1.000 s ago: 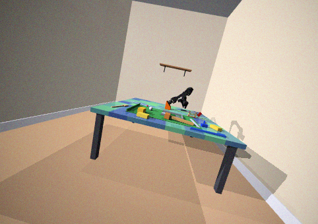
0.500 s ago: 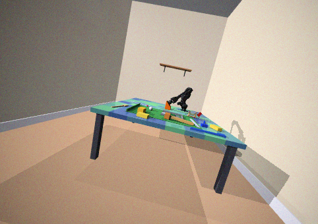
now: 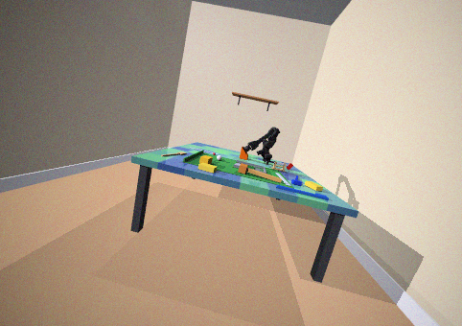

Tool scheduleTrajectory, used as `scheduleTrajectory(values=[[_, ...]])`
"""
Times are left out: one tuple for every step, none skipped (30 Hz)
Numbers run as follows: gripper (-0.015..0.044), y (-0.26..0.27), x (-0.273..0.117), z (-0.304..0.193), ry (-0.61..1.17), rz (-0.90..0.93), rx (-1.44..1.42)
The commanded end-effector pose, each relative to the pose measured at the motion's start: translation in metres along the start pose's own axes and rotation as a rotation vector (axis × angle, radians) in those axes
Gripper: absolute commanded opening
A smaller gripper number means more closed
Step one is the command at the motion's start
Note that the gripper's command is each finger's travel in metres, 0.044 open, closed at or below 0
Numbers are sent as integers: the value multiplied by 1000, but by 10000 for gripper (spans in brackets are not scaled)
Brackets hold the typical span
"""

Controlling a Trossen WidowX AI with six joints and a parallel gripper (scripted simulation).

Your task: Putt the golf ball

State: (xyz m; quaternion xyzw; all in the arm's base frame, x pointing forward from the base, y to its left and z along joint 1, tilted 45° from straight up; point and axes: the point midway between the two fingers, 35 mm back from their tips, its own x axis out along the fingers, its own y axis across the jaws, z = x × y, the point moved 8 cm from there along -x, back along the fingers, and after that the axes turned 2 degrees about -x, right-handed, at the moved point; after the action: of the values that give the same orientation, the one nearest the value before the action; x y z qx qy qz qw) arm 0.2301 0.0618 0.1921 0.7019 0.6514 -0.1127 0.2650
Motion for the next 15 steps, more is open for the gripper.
scheduleTrajectory(values=[[440, -1, 5, 2, -2, -2, 7], [440, -1, 6, 2, -2, -2, 7], [440, -1, 6, 2, -2, -2, 7], [414, 0, 4, 1, 1, -1, 0], [388, 0, 4, 1, 1, -1, 0], [361, 0, 4, 1, 1, -1, 0], [335, 0, 4, 1, 1, -1, 0], [309, 0, 4, 1, 1, -1, 0], [282, 0, 4, 1, 1, -1, 0], [256, 0, 4, 1, 1, -1, 0], [230, 0, 4, 1, 1, -1, 0], [204, 0, 4, 1, 1, -1, 0], [177, 0, 4, 1, 1, -1, 0], [151, 0, 4, 1, 1, -1, 0], [125, 0, 4, 1, 1, -1, 0]])
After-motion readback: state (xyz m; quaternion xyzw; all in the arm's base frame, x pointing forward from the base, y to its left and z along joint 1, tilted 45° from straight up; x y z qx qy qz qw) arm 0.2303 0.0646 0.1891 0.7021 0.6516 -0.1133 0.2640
